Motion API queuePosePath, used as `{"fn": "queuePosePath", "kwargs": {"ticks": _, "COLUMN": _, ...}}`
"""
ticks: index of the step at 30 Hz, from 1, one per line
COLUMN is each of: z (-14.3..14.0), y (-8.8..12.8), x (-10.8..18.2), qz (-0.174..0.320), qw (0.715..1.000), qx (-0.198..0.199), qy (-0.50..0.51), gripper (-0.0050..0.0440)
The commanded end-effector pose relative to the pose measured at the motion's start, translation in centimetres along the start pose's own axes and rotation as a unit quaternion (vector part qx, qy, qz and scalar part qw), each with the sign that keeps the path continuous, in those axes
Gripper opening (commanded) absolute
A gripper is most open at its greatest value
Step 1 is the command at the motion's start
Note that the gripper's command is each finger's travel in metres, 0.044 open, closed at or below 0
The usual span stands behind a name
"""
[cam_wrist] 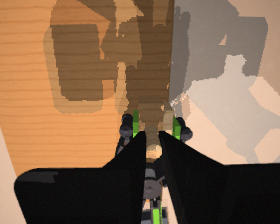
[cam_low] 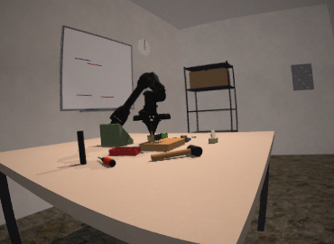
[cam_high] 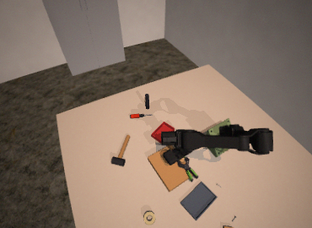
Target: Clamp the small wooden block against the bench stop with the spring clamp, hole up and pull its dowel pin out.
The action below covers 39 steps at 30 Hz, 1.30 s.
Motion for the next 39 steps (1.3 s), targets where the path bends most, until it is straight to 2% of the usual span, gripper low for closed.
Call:
{"fn": "queuePosePath", "kwargs": {"ticks": 1, "z": 0.00, "y": -0.06, "x": 0.04, "qz": 0.002, "qw": 1.000, "qx": -0.001, "qy": -0.003, "gripper": 0.0017}}
{"fn": "queuePosePath", "kwargs": {"ticks": 3, "z": 0.00, "y": -0.05, "x": 0.03, "qz": 0.002, "qw": 1.000, "qx": -0.001, "qy": 0.001, "gripper": 0.0000}}
{"fn": "queuePosePath", "kwargs": {"ticks": 7, "z": 0.00, "y": -0.03, "x": 0.02, "qz": 0.002, "qw": 1.000, "qx": -0.001, "qy": 0.028, "gripper": 0.0000}}
{"fn": "queuePosePath", "kwargs": {"ticks": 14, "z": 0.00, "y": 0.02, "x": 0.00, "qz": 0.002, "qw": 0.991, "qx": -0.001, "qy": 0.137, "gripper": 0.0000}}
{"fn": "queuePosePath", "kwargs": {"ticks": 16, "z": 0.00, "y": 0.02, "x": 0.00, "qz": 0.002, "qw": 0.991, "qx": -0.001, "qy": 0.137, "gripper": 0.0000}}
{"fn": "queuePosePath", "kwargs": {"ticks": 26, "z": 0.00, "y": 0.06, "x": 0.00, "qz": 0.002, "qw": 0.957, "qx": -0.002, "qy": 0.289, "gripper": 0.0000}}
{"fn": "queuePosePath", "kwargs": {"ticks": 30, "z": 0.00, "y": 0.08, "x": 0.00, "qz": 0.002, "qw": 0.947, "qx": -0.002, "qy": 0.323, "gripper": 0.0000}}
{"fn": "queuePosePath", "kwargs": {"ticks": 39, "z": 0.00, "y": 0.11, "x": -0.01, "qz": 0.002, "qw": 0.941, "qx": -0.002, "qy": 0.338, "gripper": 0.0000}}
Point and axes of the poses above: the point midway between the two fingers, 35 mm back from their tips, its own y axis back along the fingers, its own z axis across the jaws, x = y × z, the point moved 1 cm from there along y, back along the fingers, and after that the axes turned 11 degrees about y, right-handed, at the moved point
